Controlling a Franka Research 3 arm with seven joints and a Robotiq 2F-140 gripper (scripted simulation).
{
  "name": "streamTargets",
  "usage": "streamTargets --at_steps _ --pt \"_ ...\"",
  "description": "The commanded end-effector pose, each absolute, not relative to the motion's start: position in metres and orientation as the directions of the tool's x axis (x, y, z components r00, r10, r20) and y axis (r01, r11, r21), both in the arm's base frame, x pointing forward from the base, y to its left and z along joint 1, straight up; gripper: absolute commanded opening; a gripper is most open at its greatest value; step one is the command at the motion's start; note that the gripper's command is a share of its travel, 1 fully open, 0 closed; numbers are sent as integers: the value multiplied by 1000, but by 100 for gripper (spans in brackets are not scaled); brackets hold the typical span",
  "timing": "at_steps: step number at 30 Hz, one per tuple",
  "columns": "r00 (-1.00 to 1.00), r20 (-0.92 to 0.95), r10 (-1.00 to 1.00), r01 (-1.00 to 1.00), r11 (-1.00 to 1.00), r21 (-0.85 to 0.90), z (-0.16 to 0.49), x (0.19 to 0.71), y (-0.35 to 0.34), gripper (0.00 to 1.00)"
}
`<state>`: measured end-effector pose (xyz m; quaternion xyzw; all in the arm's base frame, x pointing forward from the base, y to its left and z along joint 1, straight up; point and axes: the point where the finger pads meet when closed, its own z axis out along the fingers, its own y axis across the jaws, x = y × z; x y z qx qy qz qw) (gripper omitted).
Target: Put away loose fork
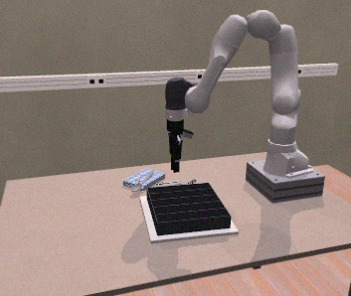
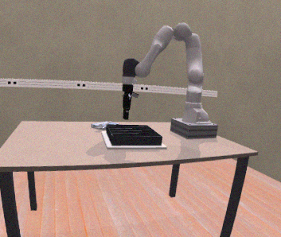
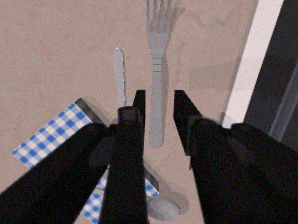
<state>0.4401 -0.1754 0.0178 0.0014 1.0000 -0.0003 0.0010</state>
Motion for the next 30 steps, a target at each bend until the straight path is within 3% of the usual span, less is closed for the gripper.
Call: streamTargets --at_steps 1,30 --pt "-1000 -3 5 5 1000 -2 16 441 -175 26" --pt "-1000 -3 5 5 1000 -2 -16 441 -175 26"
